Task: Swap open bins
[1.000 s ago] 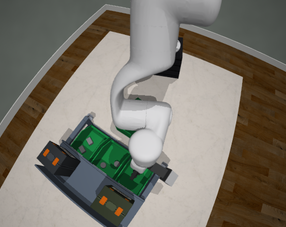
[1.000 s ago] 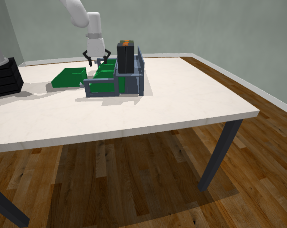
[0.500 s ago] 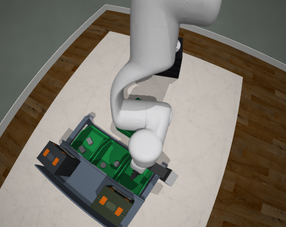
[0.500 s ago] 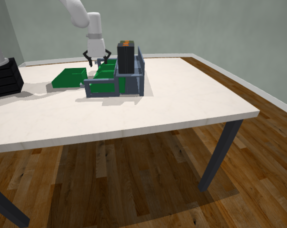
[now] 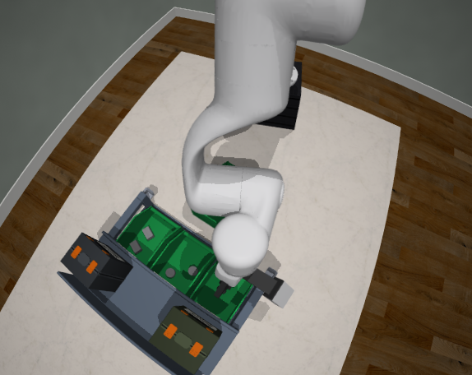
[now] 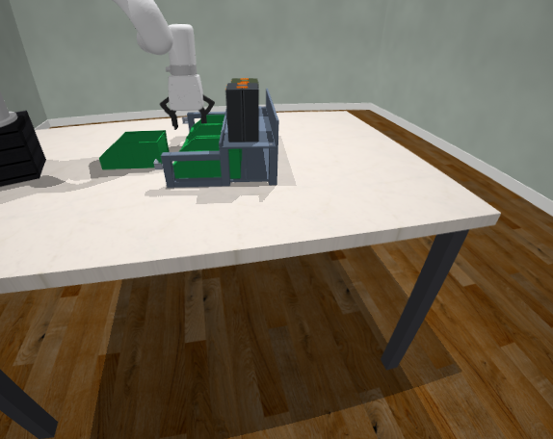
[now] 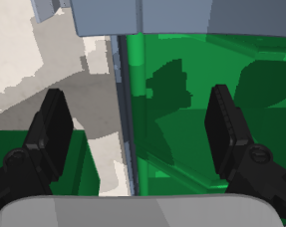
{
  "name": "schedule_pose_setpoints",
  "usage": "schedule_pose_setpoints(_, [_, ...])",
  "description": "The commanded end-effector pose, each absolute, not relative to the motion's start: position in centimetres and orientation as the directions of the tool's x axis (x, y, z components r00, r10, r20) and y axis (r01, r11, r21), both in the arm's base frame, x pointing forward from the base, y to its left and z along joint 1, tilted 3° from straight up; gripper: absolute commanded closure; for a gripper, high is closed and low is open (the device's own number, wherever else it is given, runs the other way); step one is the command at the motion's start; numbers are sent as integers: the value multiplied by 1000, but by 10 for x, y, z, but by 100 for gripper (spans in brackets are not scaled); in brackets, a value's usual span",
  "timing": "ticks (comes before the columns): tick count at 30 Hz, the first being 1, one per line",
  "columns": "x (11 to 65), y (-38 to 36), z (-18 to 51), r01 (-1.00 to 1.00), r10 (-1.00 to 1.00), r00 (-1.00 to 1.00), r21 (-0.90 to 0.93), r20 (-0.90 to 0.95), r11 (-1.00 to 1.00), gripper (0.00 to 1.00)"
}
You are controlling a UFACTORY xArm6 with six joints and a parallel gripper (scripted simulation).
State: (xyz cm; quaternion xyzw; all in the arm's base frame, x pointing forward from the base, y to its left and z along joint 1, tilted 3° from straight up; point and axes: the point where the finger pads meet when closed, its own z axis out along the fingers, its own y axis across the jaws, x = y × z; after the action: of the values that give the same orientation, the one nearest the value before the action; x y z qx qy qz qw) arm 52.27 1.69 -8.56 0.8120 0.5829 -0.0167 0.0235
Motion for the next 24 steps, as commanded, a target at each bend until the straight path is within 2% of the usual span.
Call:
schedule_pose_setpoints(1, [525, 17, -86, 947, 946, 320, 23, -53, -319, 5])
schedule_pose_setpoints(24, [525, 16, -98, 947, 946, 320, 23, -53, -319, 5])
